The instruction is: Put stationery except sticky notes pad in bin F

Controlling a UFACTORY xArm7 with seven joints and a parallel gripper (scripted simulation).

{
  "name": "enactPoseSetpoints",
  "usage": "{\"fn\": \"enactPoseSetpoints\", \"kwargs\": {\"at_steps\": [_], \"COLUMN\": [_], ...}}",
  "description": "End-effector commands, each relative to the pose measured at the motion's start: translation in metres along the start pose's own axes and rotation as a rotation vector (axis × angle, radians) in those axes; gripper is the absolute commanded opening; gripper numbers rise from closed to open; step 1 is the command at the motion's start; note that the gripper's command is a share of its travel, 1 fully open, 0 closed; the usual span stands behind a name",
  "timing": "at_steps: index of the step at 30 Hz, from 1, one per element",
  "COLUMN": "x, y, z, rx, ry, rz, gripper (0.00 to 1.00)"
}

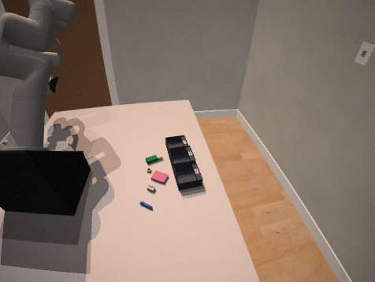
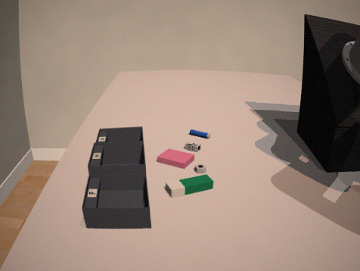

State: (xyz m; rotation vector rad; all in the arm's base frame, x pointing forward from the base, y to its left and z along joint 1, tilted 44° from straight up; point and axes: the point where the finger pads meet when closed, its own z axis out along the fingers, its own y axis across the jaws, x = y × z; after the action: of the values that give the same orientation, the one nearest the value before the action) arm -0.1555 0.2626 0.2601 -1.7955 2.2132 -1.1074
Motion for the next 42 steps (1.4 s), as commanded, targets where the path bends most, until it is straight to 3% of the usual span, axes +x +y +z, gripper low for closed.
{"fn": "enactPoseSetpoints", "kwargs": {"at_steps": [1,17,18,23,24,27,32,34,36,42], "x": [0.001,0.001,0.008,0.020,0.019,-0.001,-0.018,-0.018,-0.031,-0.050], "y": [0.000,0.000,-0.004,-0.010,-0.014,-0.012,-0.018,-0.018,-0.023,-0.031], "z": [-0.001,-0.001,-0.003,-0.005,0.002,0.004,0.015,0.015,0.023,0.036], "rx": [-0.002,-0.002,-0.002,-0.002,0.011,-0.051,-0.113,-0.113,-0.160,-0.227], "ry": [-0.002,-0.002,-0.002,-0.002,-0.037,0.050,0.131,0.131,0.192,0.281], "rz": [-0.001,-0.001,-0.001,-0.001,-0.035,0.070,0.173,0.173,0.253,0.371], "gripper": [1.00,1.00,0.07,0.07,0.07,0.07,0.07,0.07,0.07,0.07]}}
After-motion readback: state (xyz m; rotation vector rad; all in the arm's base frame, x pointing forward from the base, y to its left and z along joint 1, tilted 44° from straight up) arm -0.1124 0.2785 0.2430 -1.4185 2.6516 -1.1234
